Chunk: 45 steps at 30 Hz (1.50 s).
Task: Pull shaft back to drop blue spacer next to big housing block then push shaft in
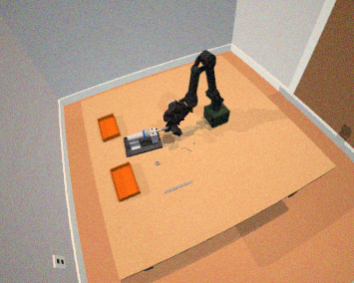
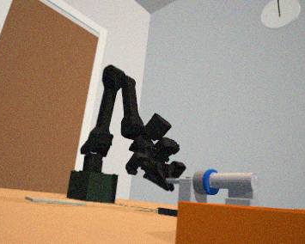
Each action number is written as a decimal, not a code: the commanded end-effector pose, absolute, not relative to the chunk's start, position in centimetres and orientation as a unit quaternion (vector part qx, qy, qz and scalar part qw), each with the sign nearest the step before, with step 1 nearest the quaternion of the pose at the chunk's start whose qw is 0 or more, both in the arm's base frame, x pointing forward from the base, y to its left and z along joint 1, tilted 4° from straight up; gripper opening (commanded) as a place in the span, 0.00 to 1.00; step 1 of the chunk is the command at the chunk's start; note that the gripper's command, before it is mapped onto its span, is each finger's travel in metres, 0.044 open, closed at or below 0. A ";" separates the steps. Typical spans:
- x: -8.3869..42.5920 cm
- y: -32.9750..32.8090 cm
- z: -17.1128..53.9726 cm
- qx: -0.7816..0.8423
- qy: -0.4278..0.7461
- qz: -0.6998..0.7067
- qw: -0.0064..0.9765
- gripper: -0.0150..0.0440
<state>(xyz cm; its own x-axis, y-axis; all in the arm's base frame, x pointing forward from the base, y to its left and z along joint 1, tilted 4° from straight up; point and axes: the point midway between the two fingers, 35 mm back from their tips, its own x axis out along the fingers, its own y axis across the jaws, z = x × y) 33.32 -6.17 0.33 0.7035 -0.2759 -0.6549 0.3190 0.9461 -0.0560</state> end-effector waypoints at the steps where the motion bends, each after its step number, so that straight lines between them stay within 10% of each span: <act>1: 33.2 -6.1 0.3 0.032 0.349 -0.162 0.922 0.25; 45: 32.9 -6.0 0.3 0.032 0.350 -0.162 0.922 0.25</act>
